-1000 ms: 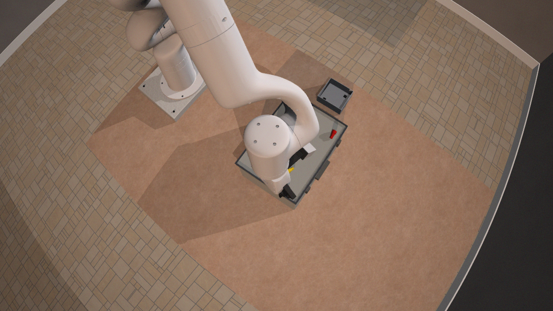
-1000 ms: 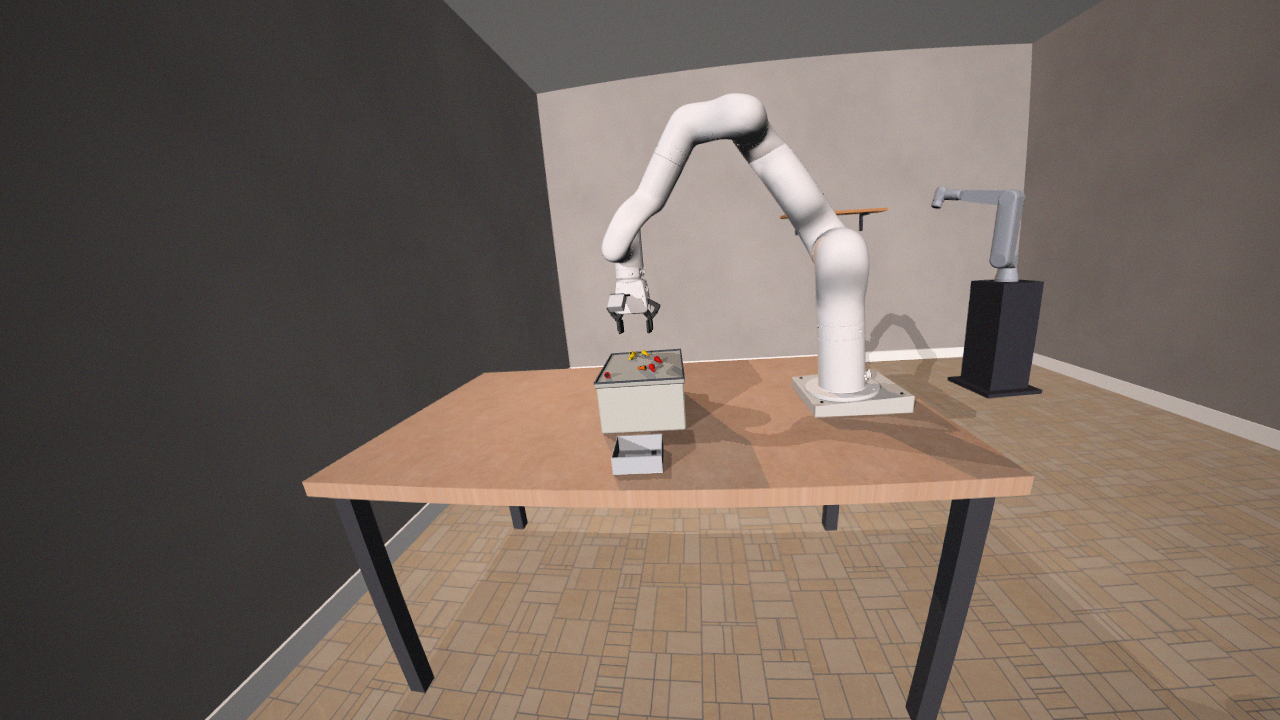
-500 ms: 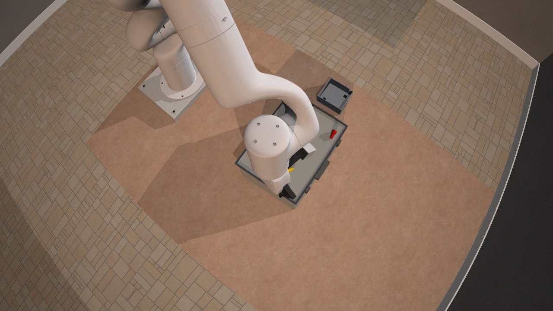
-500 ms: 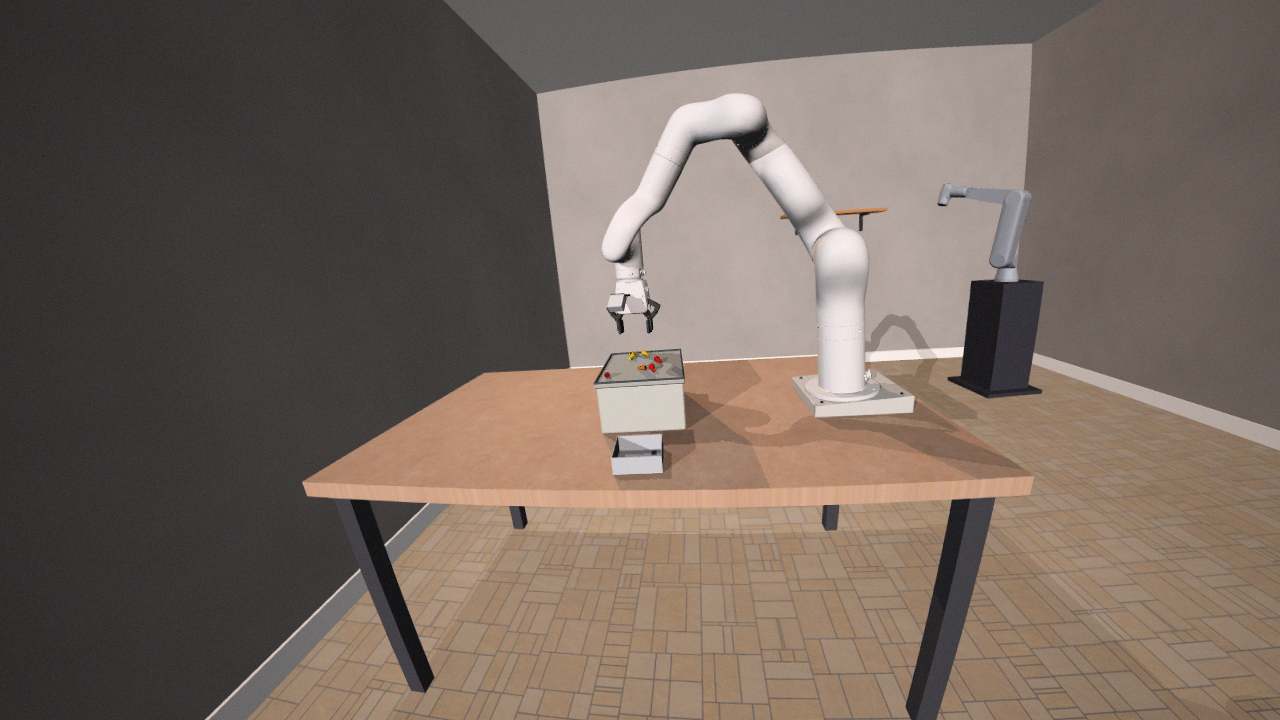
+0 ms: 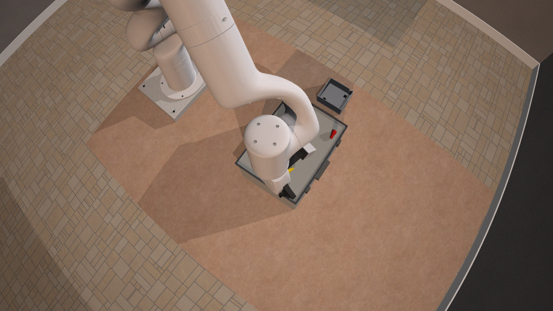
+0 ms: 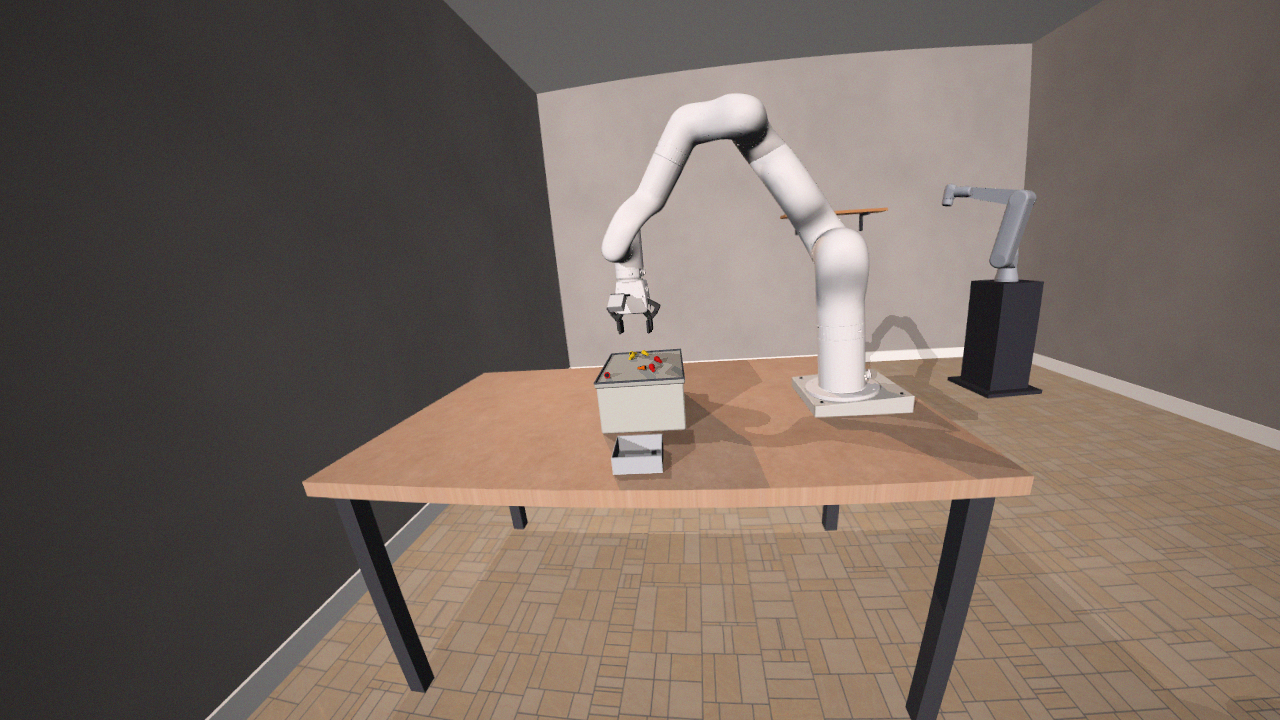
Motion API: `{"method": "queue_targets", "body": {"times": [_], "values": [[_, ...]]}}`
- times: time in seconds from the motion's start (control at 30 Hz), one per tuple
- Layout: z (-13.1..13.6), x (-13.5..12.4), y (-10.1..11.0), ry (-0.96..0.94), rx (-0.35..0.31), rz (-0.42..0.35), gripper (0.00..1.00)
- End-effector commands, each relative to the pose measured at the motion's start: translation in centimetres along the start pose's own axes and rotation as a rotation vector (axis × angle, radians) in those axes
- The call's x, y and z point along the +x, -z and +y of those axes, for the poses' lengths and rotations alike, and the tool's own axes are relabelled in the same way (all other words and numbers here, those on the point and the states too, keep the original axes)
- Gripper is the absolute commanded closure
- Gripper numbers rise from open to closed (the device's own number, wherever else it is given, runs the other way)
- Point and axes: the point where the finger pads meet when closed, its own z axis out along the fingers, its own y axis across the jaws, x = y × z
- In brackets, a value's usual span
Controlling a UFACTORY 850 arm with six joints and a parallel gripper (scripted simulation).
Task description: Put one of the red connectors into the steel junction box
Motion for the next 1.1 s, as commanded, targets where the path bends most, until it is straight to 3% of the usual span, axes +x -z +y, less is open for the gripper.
{"method": "queue_targets", "body": {"times": [0.0,0.43,1.07], "values": [[0.1,0.0,0.1,0.000,-0.002,0.000,0.00],[0.0,0.3,0.1,0.002,-0.002,0.000,0.00],[-2.2,4.2,0.1,0.039,-0.002,0.000,0.00]]}}
